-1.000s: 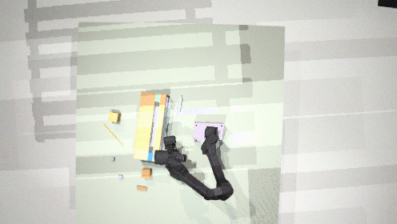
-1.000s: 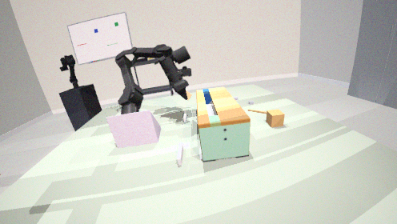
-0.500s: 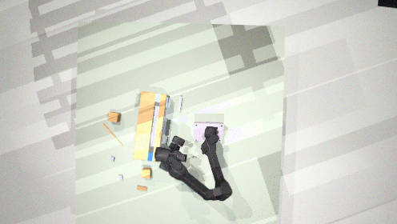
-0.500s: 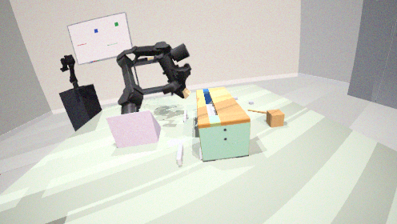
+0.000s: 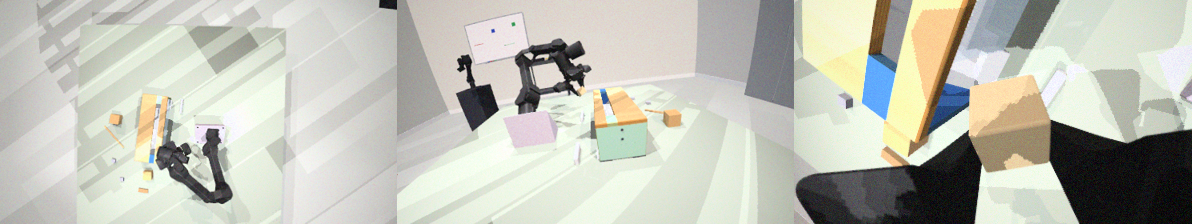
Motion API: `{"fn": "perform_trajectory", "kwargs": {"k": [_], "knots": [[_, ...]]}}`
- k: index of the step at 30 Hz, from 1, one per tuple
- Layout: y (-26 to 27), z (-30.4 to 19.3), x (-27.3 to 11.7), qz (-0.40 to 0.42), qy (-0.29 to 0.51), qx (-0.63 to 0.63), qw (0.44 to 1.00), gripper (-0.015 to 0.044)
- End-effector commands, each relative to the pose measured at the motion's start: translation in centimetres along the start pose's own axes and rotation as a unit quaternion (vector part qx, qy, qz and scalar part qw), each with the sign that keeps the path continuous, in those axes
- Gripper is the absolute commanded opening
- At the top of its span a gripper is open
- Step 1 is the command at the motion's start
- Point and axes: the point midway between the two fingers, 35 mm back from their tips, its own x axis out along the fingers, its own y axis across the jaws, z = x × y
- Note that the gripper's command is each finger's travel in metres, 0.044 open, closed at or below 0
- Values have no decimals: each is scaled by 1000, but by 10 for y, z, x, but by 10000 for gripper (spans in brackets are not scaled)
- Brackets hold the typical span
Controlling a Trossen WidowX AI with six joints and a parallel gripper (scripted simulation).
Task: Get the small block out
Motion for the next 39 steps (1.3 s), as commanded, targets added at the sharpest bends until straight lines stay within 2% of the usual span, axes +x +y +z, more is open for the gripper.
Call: {"fn": "perform_trajectory", "kwargs": {"k": [1, 15, 30, 34, 39], "knots": [[2, -1, -4, 8, 7, 89, 996, 0], [6, -2, -16, 22, 28, 373, 927, 0], [12, -3, -29, 27, 59, 641, 765, 0], [13, -3, -33, 27, 67, 692, 718, 0], [13, -3, -33, 27, 67, 695, 715, 0]]}}
